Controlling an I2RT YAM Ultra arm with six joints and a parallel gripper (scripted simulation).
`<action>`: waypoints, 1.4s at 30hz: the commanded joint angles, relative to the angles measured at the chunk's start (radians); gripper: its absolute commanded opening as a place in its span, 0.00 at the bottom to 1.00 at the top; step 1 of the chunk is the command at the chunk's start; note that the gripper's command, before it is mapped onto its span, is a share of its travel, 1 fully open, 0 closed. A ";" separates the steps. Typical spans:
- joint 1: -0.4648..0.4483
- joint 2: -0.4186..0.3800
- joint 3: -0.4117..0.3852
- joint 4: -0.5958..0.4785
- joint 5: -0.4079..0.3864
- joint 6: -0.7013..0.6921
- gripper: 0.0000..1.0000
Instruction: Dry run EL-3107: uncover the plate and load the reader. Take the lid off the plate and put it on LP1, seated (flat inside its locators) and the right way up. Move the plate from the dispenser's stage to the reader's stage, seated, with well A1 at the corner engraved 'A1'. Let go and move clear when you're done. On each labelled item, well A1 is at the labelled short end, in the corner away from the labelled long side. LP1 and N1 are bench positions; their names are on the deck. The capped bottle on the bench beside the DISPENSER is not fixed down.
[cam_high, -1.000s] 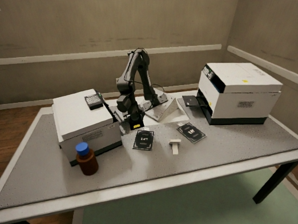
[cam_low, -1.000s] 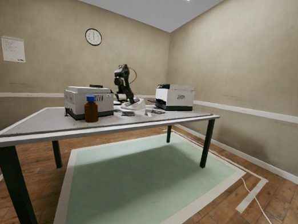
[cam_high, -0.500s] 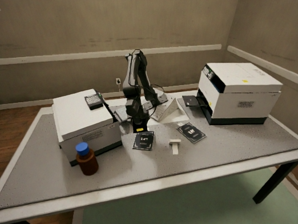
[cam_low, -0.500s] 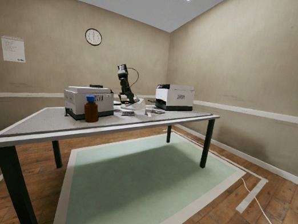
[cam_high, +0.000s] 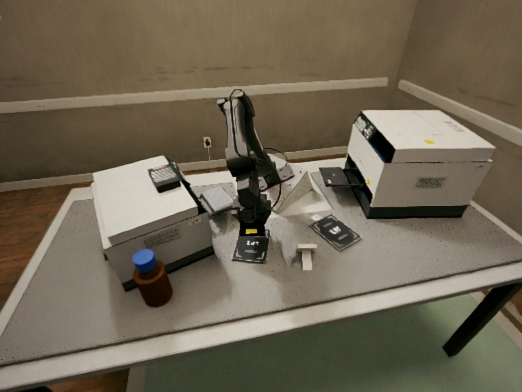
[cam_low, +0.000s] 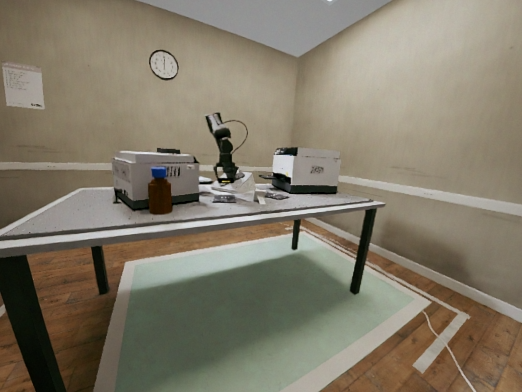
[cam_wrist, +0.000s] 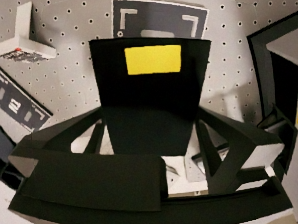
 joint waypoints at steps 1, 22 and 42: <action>0.032 0.013 0.055 0.024 0.042 0.123 0.85; 0.021 0.028 0.073 0.006 0.055 0.115 0.85; 0.022 0.019 0.074 0.005 0.055 0.102 0.85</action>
